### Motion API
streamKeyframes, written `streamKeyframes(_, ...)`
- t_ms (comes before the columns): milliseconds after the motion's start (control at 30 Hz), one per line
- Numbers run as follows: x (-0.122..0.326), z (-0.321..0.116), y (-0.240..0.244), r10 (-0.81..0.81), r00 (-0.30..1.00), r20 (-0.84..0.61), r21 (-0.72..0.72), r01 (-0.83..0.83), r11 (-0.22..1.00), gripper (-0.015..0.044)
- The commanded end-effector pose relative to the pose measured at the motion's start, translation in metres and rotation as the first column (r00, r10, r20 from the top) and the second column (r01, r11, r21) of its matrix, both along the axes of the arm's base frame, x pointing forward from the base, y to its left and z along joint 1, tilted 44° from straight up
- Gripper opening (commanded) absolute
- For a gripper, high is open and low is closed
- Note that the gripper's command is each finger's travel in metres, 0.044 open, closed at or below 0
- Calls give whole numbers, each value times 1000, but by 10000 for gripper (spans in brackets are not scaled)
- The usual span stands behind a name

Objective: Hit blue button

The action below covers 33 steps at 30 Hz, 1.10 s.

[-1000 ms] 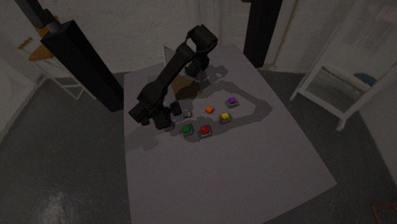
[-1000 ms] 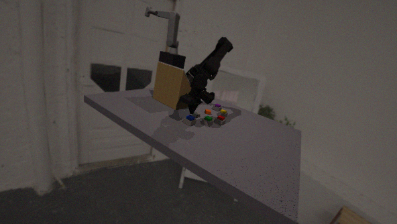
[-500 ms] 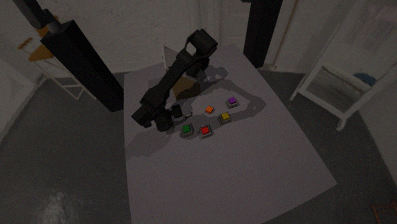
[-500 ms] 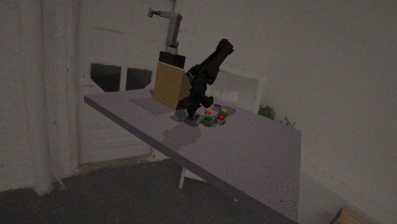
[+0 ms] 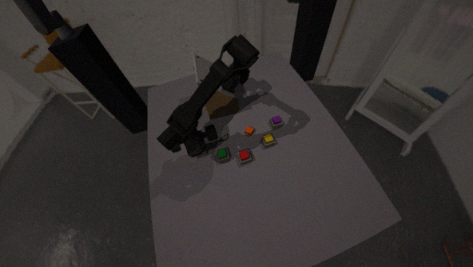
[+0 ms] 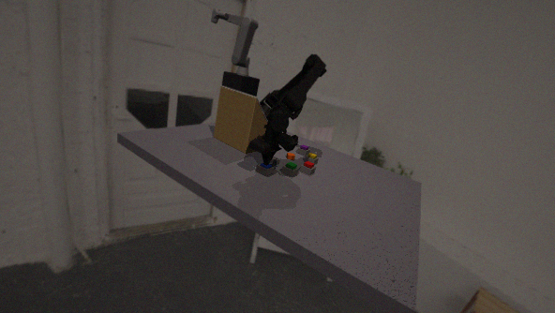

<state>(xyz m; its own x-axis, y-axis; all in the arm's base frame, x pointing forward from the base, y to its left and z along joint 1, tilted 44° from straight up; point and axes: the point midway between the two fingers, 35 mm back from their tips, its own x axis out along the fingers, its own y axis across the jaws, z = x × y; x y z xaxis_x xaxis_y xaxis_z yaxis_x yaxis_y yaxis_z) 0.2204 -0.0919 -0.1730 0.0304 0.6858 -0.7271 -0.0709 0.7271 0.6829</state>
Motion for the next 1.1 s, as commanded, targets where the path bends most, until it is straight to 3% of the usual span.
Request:
streamKeyframes(0, 0, 0, 1, -5, 1000, -3, 2, 5, 1000, 20)
streamKeyframes(300, -1, 24, -23, -5, 1000, -4, 1, 5, 1000, 20)
streamKeyframes(433, 24, 56, -12, -10, 1000, -13, -30, 10, 1000, 125)
streamKeyframes(767, 81, 192, 80, -28, 1000, -7, -82, 28, 996, 387)
streamKeyframes(1067, 47, 305, 187, -21, 1000, 3, -27, 21, 999, 400)
